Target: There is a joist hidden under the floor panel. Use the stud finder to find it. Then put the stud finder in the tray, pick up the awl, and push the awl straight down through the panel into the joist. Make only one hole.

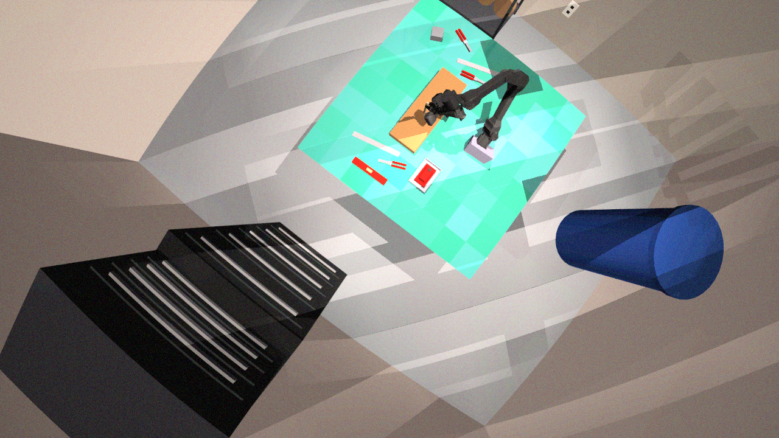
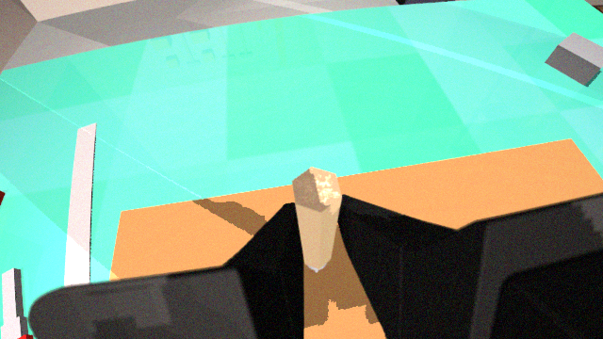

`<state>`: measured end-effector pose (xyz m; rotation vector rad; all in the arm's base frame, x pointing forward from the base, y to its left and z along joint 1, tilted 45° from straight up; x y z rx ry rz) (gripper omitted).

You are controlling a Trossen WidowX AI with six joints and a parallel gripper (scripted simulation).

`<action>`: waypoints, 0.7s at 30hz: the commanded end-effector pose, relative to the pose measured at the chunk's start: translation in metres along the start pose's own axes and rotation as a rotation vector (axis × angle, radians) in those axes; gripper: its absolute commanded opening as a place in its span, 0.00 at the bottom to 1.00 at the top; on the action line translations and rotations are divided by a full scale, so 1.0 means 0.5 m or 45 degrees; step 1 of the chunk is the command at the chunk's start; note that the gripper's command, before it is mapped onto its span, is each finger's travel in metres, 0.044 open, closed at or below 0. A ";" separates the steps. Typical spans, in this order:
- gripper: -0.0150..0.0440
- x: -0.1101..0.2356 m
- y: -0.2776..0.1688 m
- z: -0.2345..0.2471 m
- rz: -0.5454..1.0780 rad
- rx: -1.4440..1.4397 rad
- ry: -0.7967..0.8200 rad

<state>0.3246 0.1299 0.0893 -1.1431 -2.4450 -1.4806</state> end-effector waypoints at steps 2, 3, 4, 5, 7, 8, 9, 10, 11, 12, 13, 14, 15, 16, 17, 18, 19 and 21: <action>0.25 -0.004 -0.005 0.000 0.000 0.002 0.004; 0.25 -0.005 -0.006 0.000 0.000 0.002 0.004; 0.25 -0.006 -0.007 0.000 0.000 0.002 0.004; 0.25 -0.007 -0.008 0.000 0.000 0.002 0.004; 0.25 -0.008 -0.010 -0.001 0.000 0.002 0.004; 0.25 -0.009 -0.011 -0.001 0.000 0.002 0.004; 0.25 -0.010 -0.012 -0.001 0.000 0.002 0.004; 0.25 -0.011 -0.013 -0.002 0.000 0.002 0.004; 0.25 -0.012 -0.013 -0.002 0.000 0.002 0.004; 0.25 -0.012 -0.014 -0.002 0.000 0.002 0.004; 0.25 -0.013 -0.015 -0.002 0.000 0.002 0.004; 0.25 -0.014 -0.016 -0.003 0.000 0.002 0.003; 0.25 -0.015 -0.017 -0.003 0.000 0.002 0.003; 0.25 -0.016 -0.018 -0.003 0.000 0.002 0.003; 0.25 -0.016 -0.019 -0.003 0.000 0.002 0.003; 0.25 -0.017 -0.020 -0.004 0.000 0.002 0.003; 0.25 -0.018 -0.021 -0.004 -0.001 0.002 0.003; 0.25 -0.020 -0.023 -0.005 -0.001 0.002 0.003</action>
Point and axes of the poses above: the point midway between the two fingers, 35 mm back from their tips, its own x axis back along the fingers, its own z axis across the jaws, y = z × x, the point moved 4 cm from there along x, back along the fingers, and after that the axes turned 13 degrees about -x, right-handed, at the moved point
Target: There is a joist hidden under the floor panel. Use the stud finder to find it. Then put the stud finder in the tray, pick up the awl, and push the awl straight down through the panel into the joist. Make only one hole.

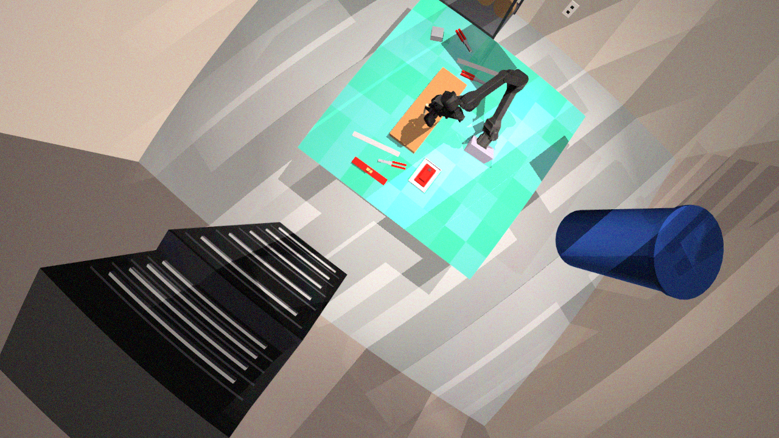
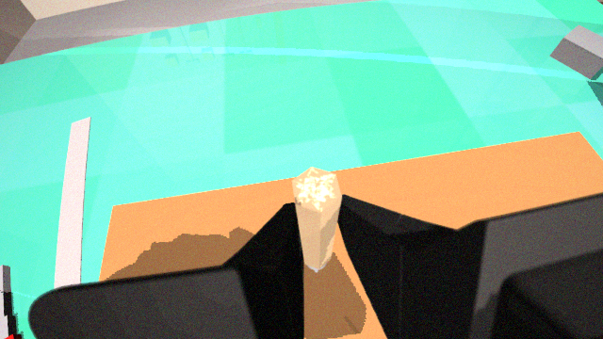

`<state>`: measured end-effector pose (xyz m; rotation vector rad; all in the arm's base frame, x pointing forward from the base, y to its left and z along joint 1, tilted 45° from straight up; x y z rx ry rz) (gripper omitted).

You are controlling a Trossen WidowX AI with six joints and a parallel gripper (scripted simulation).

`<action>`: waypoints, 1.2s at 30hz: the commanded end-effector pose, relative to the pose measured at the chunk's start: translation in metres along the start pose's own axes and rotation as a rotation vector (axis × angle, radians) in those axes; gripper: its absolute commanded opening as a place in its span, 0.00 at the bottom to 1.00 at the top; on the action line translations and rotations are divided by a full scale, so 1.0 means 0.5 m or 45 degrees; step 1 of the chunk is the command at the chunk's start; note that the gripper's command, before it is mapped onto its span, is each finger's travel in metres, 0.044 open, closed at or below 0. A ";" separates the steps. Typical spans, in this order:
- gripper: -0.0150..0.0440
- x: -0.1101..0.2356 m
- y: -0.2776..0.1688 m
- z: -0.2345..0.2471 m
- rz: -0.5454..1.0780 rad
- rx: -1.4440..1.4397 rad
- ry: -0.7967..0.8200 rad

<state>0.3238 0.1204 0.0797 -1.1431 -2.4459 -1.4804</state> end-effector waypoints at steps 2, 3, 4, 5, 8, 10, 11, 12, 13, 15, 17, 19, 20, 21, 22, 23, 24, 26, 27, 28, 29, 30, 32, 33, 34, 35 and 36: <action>0.25 -0.004 -0.005 0.000 0.000 0.002 0.004; 0.25 -0.005 -0.006 0.000 0.000 0.002 0.004; 0.25 -0.005 -0.007 -0.001 0.000 0.002 0.004; 0.25 -0.006 -0.008 -0.001 0.000 0.002 0.004; 0.25 -0.008 -0.010 -0.001 0.000 0.002 0.004; 0.25 -0.010 -0.013 -0.002 0.000 0.002 0.004; 0.25 -0.012 -0.014 -0.002 0.000 0.002 0.004; 0.25 -0.014 -0.017 -0.003 0.000 0.002 0.004; 0.25 -0.016 -0.019 -0.003 0.000 0.002 0.004; 0.25 -0.021 -0.024 -0.004 0.000 0.002 0.004; 0.25 -0.025 -0.029 -0.005 0.000 0.002 0.004; 0.25 -0.029 -0.033 -0.006 0.000 0.002 0.003; 0.25 -0.031 -0.036 -0.007 0.000 0.002 0.003; 0.25 -0.033 -0.038 -0.008 0.000 0.002 0.003; 0.25 -0.035 -0.041 -0.008 -0.001 0.002 0.003; 0.25 -0.037 -0.043 -0.009 -0.001 0.002 0.003; 0.25 -0.039 -0.045 -0.010 -0.001 0.002 0.003; 0.25 -0.043 -0.050 -0.011 -0.001 0.002 0.003; 0.25 -0.045 -0.053 -0.012 -0.002 0.003 0.003; 0.25 -0.047 -0.055 -0.013 -0.002 0.003 0.002; 0.25 -0.049 -0.057 -0.014 -0.002 0.003 0.002; 0.25 -0.051 -0.060 -0.015 -0.002 0.003 0.002; 0.25 -0.053 -0.063 -0.016 -0.003 0.003 0.002; 0.25 -0.053 -0.063 -0.016 -0.003 0.003 0.002; 0.25 -0.053 -0.063 -0.016 -0.003 0.003 0.002; 0.25 -0.053 -0.063 -0.016 -0.003 0.003 0.002; 0.25 -0.053 -0.063 -0.016 -0.003 0.003 0.002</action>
Point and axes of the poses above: the point midway between the two fingers, 35 mm back from their tips, its own x axis back along the fingers, its own z axis across the jaws, y = z × x, the point moved 4 cm from there along x, back along the fingers, and after that the axes turned 13 degrees about -x, right-handed, at the moved point
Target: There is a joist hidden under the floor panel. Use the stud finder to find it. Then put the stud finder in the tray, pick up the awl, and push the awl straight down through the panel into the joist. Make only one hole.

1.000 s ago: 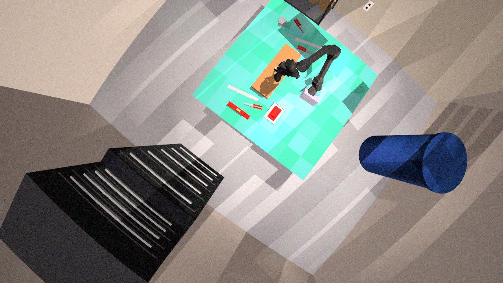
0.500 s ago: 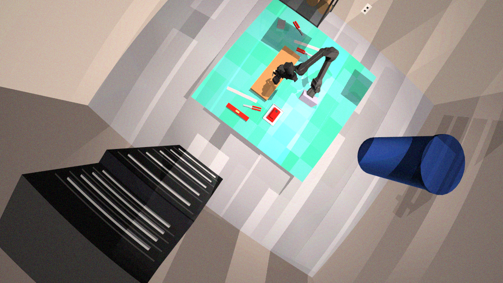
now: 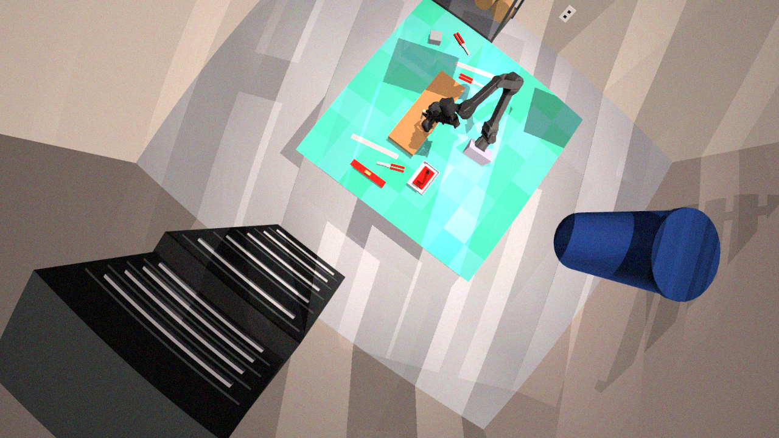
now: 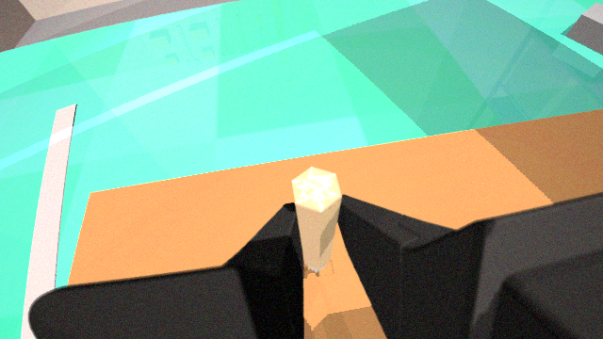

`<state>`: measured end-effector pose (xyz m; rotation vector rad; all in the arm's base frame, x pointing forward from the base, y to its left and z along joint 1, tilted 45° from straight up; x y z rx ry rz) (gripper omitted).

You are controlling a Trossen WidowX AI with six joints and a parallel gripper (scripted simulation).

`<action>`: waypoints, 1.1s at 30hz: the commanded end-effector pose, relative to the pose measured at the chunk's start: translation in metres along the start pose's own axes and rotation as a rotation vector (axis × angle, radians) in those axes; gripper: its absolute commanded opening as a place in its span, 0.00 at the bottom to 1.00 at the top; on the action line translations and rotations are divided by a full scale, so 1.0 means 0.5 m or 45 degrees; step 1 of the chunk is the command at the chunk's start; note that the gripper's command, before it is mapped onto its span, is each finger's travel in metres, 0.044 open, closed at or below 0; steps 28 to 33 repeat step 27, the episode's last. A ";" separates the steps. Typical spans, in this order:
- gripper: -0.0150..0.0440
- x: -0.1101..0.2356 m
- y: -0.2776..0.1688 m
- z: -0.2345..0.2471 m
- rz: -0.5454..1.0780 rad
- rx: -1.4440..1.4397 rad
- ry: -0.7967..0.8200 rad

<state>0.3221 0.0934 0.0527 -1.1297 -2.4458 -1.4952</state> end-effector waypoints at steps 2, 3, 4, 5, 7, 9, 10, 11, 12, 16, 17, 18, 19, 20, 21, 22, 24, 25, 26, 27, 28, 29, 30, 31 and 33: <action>0.25 -0.003 -0.007 -0.002 0.008 0.013 -0.006; 0.25 -0.003 -0.007 -0.002 0.008 0.013 -0.006; 0.25 -0.003 -0.007 -0.002 0.008 0.013 -0.006; 0.25 -0.003 -0.007 -0.002 0.008 0.013 -0.006; 0.25 -0.003 -0.007 -0.002 0.008 0.013 -0.006; 0.25 -0.002 -0.004 0.000 0.004 0.005 -0.001; 0.25 -0.002 -0.004 0.000 0.004 0.005 -0.001; 0.25 -0.002 -0.004 0.000 0.004 0.005 -0.001; 0.25 -0.002 -0.004 0.000 0.004 0.005 -0.001; 0.25 -0.002 -0.004 0.000 0.004 0.005 -0.001; 0.25 -0.002 -0.004 0.000 0.004 0.005 -0.001; 0.25 -0.002 -0.004 0.000 0.004 0.005 -0.001; 0.25 -0.002 -0.004 0.000 0.004 0.005 -0.001; 0.25 -0.002 -0.004 0.000 0.004 0.005 -0.001; 0.25 -0.002 -0.004 0.000 0.004 0.005 -0.001; 0.25 -0.002 -0.004 0.000 0.004 0.005 -0.001; 0.25 -0.002 -0.004 0.000 0.004 0.005 -0.001; 0.25 -0.002 -0.004 0.000 0.004 0.005 -0.001; 0.25 -0.002 -0.004 0.000 0.004 0.005 -0.001; 0.25 -0.002 -0.004 0.000 0.004 0.005 -0.001; 0.25 -0.002 -0.004 0.000 0.004 0.005 -0.001; 0.25 -0.002 -0.004 0.000 0.004 0.005 -0.001; 0.25 -0.002 -0.004 0.000 0.004 0.005 -0.001; 0.25 -0.002 -0.004 0.000 0.004 0.005 -0.001; 0.25 -0.002 -0.004 0.000 0.004 0.005 -0.001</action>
Point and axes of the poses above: the point midway between the two fingers, 35 mm back from their tips, its own x axis back along the fingers, its own z axis across the jaws, y = z × x, the point moved 4 cm from there along x, back along the fingers, and after that the axes turned 13 degrees about -x, right-handed, at the moved point
